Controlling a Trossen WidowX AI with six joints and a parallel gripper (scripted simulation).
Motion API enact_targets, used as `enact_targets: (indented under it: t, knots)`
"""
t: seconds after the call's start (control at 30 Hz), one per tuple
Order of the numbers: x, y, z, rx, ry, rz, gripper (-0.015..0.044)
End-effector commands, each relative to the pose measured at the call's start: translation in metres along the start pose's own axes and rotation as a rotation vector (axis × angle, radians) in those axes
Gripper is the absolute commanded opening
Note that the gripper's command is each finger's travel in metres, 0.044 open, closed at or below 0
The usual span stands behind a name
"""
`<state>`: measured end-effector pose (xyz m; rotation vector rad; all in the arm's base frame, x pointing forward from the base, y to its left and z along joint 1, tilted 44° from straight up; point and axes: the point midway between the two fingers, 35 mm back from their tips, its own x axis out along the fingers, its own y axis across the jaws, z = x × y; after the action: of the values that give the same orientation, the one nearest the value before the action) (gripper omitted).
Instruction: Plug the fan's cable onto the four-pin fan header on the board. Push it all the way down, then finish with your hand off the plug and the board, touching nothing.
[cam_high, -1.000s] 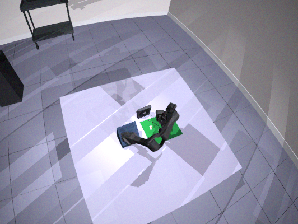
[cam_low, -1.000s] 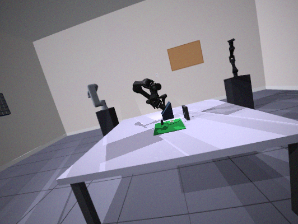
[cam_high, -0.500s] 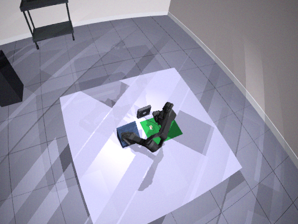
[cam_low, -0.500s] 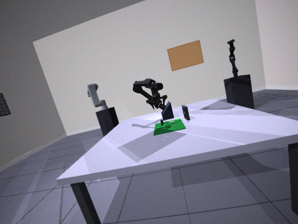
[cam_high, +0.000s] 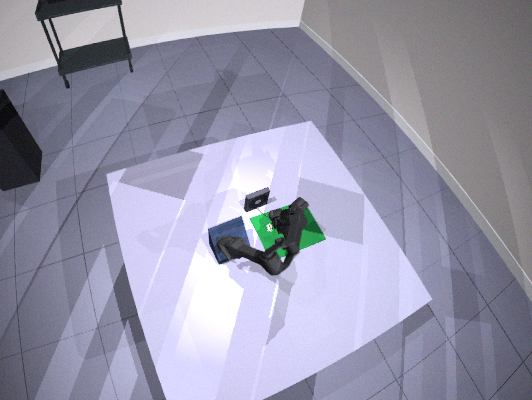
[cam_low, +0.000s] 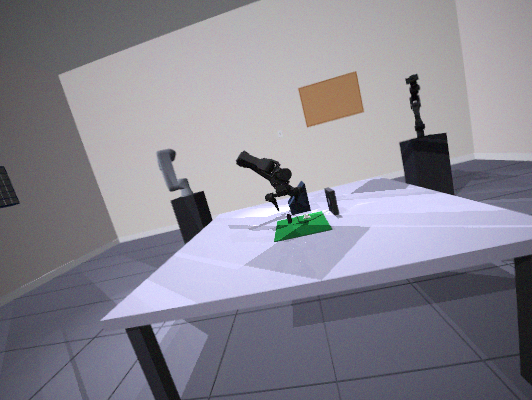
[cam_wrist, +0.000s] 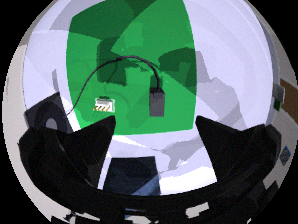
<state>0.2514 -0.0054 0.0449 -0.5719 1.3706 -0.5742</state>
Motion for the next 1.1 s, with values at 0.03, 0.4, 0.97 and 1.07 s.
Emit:
enact_targets:
  t: [0.03,0.4,0.97,1.07]
  knots:
    - [0.006,-0.002,-0.001,-0.002,-0.004,-0.004,0.0440]
    - [0.024,-0.001,0.000,-0.002,-0.004,-0.003,0.0440]
    - [0.051,-0.002,-0.001,-0.002,-0.004,-0.006,0.0440]
    - [0.053,-0.003,-0.001,-0.002,-0.004,-0.007,0.0440]
